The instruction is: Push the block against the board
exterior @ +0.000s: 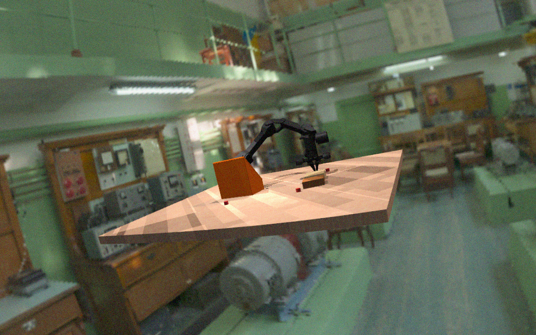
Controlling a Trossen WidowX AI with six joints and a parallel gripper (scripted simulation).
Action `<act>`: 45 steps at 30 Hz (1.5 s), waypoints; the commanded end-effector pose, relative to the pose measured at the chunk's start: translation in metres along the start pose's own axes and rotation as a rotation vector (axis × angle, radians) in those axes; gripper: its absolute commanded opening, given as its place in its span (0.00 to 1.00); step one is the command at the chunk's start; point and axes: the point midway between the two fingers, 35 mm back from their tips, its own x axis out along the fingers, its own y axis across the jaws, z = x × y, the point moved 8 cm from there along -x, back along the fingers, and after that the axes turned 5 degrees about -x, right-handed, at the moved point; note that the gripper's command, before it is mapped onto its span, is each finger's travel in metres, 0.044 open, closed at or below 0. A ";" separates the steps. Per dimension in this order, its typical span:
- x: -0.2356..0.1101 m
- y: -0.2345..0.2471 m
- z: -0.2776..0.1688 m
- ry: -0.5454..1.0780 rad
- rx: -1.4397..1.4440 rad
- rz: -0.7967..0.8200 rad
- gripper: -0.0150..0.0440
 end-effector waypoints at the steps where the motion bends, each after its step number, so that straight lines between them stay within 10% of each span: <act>1: 0.003 0.001 -0.010 0.008 0.002 0.007 0.25; 45: 0.003 -0.001 -0.008 0.007 0.002 0.007 0.25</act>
